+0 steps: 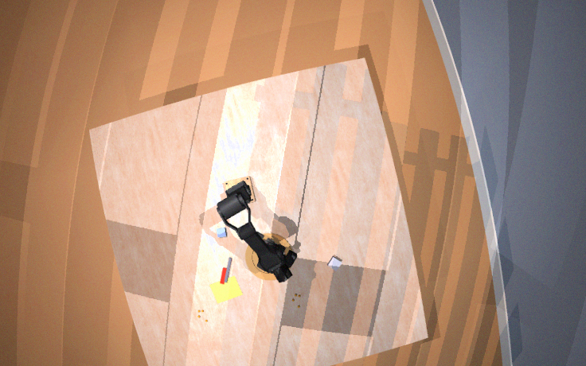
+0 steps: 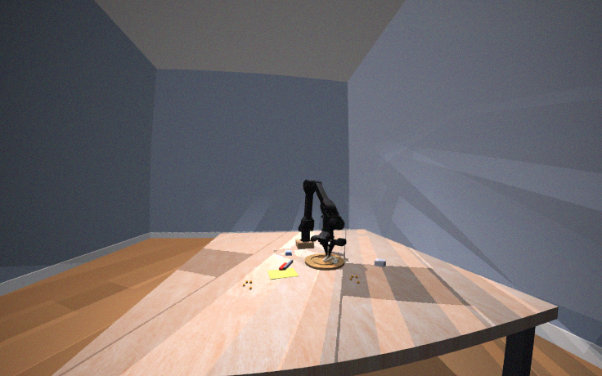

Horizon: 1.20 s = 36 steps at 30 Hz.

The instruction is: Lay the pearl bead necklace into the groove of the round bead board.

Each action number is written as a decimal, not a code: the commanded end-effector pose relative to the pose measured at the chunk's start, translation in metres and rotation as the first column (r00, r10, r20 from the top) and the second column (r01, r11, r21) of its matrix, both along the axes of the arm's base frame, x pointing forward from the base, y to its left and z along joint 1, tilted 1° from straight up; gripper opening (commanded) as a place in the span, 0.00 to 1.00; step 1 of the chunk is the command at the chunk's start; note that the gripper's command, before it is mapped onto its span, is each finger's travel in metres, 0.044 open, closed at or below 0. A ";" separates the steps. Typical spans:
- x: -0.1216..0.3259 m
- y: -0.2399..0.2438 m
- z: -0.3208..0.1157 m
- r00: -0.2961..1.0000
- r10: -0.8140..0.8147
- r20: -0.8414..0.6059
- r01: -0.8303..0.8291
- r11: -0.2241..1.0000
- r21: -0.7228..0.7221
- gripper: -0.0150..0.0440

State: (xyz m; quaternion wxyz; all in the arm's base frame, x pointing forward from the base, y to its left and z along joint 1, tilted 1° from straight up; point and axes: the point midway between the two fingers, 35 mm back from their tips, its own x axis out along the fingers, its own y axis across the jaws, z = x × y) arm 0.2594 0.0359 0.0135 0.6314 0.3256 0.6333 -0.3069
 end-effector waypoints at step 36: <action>-0.015 0.002 -0.001 1.000 0.005 -0.002 -0.005 1.000 -0.003 0.25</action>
